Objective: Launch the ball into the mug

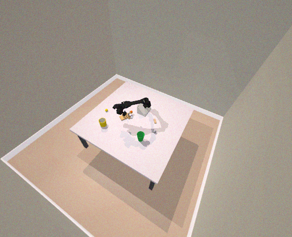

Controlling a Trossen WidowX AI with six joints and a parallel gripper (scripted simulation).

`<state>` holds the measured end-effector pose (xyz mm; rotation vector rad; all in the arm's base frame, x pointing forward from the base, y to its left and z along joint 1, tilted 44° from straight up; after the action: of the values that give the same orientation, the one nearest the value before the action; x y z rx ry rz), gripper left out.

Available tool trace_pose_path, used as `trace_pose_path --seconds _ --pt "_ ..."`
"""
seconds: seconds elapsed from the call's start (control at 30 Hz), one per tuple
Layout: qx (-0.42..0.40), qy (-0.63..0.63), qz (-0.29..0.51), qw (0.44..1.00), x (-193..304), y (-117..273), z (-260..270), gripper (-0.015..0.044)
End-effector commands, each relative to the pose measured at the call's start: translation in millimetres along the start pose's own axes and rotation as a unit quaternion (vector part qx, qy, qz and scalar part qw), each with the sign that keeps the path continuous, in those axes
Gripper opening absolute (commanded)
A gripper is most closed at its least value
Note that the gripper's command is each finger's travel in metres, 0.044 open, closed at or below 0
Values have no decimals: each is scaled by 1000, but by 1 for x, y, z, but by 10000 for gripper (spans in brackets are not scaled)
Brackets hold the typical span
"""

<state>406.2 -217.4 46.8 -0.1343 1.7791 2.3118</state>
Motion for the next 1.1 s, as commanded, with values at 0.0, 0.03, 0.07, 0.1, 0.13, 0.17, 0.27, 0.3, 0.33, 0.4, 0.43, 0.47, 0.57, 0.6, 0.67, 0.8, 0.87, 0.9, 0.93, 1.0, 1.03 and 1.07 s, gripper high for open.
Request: trace_pose_path --seconds 0.0,0.03,0.07,0.1,0.13,0.17,0.27,0.3,0.33,0.4,0.43,0.47,0.57,0.6,0.67,0.8,0.87,0.9,0.93,1.0,1.03,1.07 --pt "6 42 28 999 11 3 14 0" --pt "8 55 37 998 15 4 18 0" --pt "9 68 45 997 18 4 23 0" --pt "10 81 54 995 21 5 27 0" --pt "11 94 62 994 25 6 31 0" --pt "11 107 71 992 28 6 35 0" --pt "13 147 97 984 40 9 48 0" --pt "13 160 105 981 43 9 52 0" --pt "13 174 114 978 47 10 56 0" --pt "12 200 131 971 55 12 63 0" --pt "12 214 140 967 59 13 67 0" --pt "11 227 148 963 64 14 71 0" --pt "9 264 173 949 75 16 81 0" --pt "7 277 181 944 79 17 84 0" --pt "5 302 197 933 87 18 90 0" --pt "-2 351 229 908 104 22 102 0" --pt "-7 375 245 894 112 23 107 0" --pt "-9 387 253 887 116 24 110 0" --pt "-11 399 260 879 121 25 112 0" --pt "-17 422 276 863 129 27 117 0" --pt "-20 434 284 855 134 28 120 0" --pt "-23 445 291 846 138 29 122 0"
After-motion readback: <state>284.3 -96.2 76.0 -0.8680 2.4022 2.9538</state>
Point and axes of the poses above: the point midway between the two fingers, 35 mm back from their tips, its own y axis back along the fingers, its own z axis across the jaws, x = y × z, the point moved 7 cm from there along y, back along the fingers, and after that the axes turned 15 degrees about -y, right-handed, at the moved point
